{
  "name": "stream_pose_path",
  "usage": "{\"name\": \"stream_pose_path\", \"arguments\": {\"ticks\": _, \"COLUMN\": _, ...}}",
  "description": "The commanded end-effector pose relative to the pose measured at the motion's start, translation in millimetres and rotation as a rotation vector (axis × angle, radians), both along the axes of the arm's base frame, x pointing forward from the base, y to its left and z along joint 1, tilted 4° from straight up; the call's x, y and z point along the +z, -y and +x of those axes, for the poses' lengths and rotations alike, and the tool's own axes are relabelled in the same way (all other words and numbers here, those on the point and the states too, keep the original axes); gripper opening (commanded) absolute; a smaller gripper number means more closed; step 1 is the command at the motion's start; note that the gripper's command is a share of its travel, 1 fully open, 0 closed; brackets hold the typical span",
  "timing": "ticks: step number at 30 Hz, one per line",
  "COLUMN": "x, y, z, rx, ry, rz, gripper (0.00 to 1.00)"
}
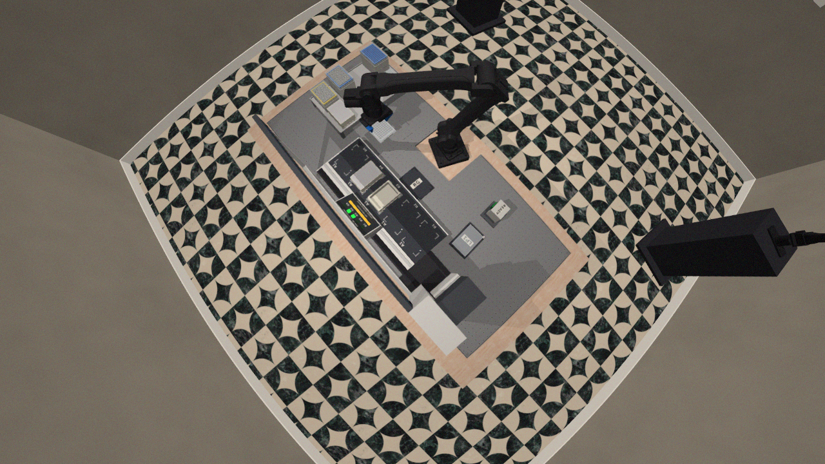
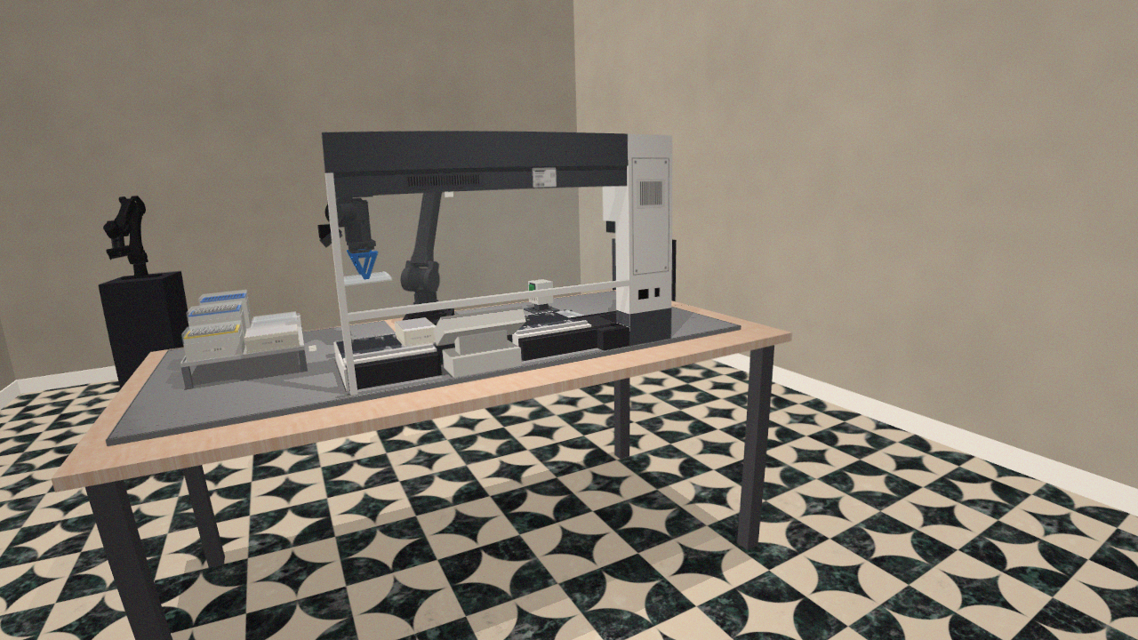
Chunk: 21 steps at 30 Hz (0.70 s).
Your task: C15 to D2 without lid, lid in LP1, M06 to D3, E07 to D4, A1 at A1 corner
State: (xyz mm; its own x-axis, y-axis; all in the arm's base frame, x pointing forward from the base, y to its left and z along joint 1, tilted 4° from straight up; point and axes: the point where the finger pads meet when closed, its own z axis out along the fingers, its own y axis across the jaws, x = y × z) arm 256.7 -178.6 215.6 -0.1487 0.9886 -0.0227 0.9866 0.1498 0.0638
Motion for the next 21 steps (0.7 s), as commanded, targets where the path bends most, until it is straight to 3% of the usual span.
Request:
{"name": "stream_pose_path", "arguments": {"ticks": 1, "x": 11.7, "y": -11, "z": 1, "rx": -0.006, "ry": 0.021, "rz": -0.020, "gripper": 0.00}}
{"name": "stream_pose_path", "arguments": {"ticks": 6, "x": 11.2, "y": -18, "z": -1, "rx": -0.006, "ry": 0.019, "rz": -0.018, "gripper": 0.00}}
{"name": "stream_pose_path", "arguments": {"ticks": 7, "x": 32.7, "y": -12, "z": 12, "rx": -0.006, "ry": 0.071, "rz": -0.050, "gripper": 0.00}}
{"name": "stream_pose_path", "arguments": {"ticks": 9, "x": 10.9, "y": -24, "z": -1, "rx": -0.006, "ry": 0.022, "rz": -0.018, "gripper": 0.00}}
{"name": "stream_pose_path", "arguments": {"ticks": 21, "x": 9.3, "y": -52, "z": -6, "rx": -0.006, "ry": 0.019, "rz": -0.016, "gripper": 0.00}}
